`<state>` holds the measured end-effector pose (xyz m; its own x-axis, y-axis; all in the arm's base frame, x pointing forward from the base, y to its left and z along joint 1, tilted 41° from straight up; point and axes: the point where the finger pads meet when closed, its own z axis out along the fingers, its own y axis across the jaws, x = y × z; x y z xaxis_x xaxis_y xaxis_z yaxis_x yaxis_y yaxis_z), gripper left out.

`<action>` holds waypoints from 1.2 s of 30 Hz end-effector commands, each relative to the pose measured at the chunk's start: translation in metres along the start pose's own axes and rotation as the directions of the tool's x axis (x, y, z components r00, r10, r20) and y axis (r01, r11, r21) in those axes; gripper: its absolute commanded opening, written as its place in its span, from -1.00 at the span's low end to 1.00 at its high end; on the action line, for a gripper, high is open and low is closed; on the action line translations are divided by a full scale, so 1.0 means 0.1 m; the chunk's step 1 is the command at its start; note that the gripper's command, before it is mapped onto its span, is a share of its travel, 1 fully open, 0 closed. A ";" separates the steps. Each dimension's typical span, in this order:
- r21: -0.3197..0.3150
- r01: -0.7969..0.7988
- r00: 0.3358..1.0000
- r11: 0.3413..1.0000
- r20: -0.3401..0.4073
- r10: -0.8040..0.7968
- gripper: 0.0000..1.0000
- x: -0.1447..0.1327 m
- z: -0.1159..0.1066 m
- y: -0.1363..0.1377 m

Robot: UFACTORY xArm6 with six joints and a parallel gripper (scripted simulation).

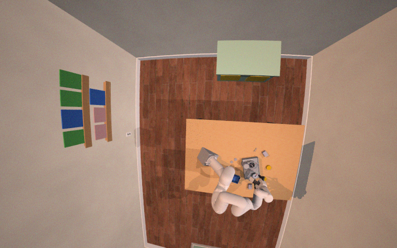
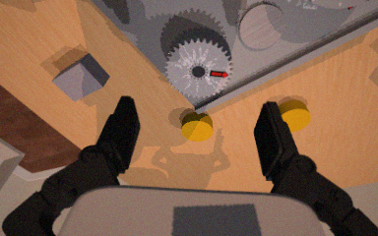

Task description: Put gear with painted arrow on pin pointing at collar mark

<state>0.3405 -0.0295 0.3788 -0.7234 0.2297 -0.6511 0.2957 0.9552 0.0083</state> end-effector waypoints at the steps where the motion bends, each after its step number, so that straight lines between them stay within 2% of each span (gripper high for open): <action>1: -0.003 0.112 0.994 0.994 0.003 -0.111 1.00 -0.01 -0.01 0.00; 5: -0.002 0.297 0.955 0.955 0.004 -0.297 1.00 -0.01 -0.01 0.00; 9: -0.001 0.523 0.852 0.852 0.004 -0.523 1.00 -0.01 -0.01 0.00; 11: -0.001 0.523 0.852 0.852 0.004 -0.523 1.00 -0.01 -0.01 0.00; 12: -0.001 0.581 0.814 0.814 0.004 -0.581 1.00 -0.01 -0.01 0.00; 15: 0.001 0.739 0.674 0.674 0.004 -0.739 1.00 -0.01 -0.01 0.00; 19: 0.010 0.867 0.498 0.498 -0.002 -0.867 1.00 -0.01 -0.01 0.00; 26: 0.021 0.993 0.119 0.118 -0.019 -0.993 1.00 -0.01 -0.01 0.01; 28: 0.021 0.993 0.119 0.118 -0.019 -0.993 1.00 -0.01 -0.01 0.01; 29: 0.018 0.999 -0.045 -0.045 -0.021 -0.999 1.00 -0.01 -0.01 0.01; 32: 0.019 0.986 -0.167 -0.168 -0.031 -0.985 1.00 -0.01 -0.01 0.01; 36: 0.015 0.923 -0.384 -0.384 -0.041 -0.923 1.00 -0.01 -0.01 0.01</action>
<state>0.3406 -0.0289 0.3787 -0.2110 -0.9645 0.1589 -0.7476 0.0545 -0.6619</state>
